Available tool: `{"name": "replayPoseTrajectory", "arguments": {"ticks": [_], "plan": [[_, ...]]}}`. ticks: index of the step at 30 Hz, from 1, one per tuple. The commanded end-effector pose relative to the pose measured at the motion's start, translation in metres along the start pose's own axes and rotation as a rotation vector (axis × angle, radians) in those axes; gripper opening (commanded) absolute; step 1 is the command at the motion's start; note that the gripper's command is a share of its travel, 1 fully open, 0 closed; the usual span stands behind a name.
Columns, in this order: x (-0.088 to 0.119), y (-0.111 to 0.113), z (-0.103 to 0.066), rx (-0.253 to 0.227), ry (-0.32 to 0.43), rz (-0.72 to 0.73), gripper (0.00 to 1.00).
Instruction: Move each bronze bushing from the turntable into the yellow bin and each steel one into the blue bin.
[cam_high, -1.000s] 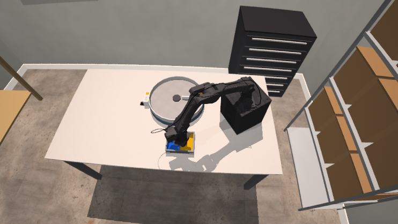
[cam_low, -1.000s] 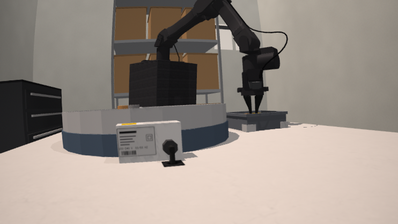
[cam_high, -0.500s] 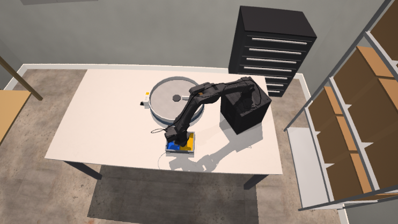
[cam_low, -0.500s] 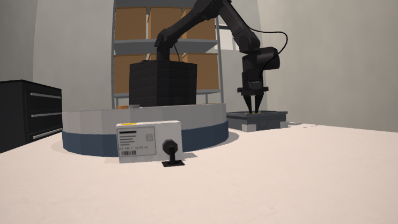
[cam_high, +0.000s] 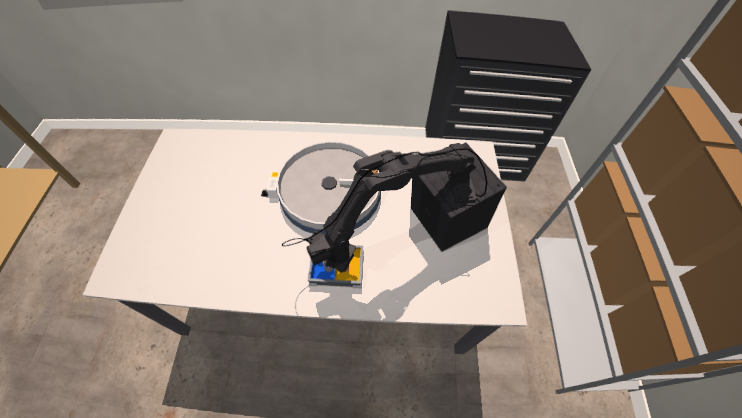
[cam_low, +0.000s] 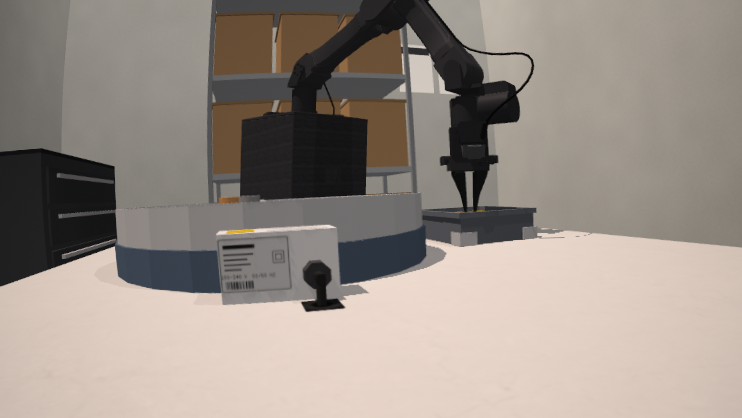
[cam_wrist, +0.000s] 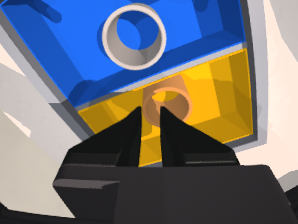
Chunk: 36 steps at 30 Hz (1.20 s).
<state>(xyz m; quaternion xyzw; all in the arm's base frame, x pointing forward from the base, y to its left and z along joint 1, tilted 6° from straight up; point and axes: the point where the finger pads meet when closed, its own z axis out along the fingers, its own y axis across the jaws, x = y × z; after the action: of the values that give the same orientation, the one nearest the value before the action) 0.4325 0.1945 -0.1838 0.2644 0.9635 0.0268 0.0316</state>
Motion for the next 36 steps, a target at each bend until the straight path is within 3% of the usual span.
{"name": "replayPoseTrajectory", "arguments": {"ticks": [1,15,20,21,36], "plan": [[0.001,0.006,-0.026,-0.004,-0.016,-0.008,0.15],[0.000,0.008,-0.079,-0.014,-0.023,-0.007,0.15],[0.003,0.004,-0.083,-0.004,-0.017,-0.007,0.15],[0.006,0.000,-0.075,0.013,-0.005,-0.007,0.15],[-0.001,0.009,-0.078,-0.011,-0.021,-0.007,0.15]]}}
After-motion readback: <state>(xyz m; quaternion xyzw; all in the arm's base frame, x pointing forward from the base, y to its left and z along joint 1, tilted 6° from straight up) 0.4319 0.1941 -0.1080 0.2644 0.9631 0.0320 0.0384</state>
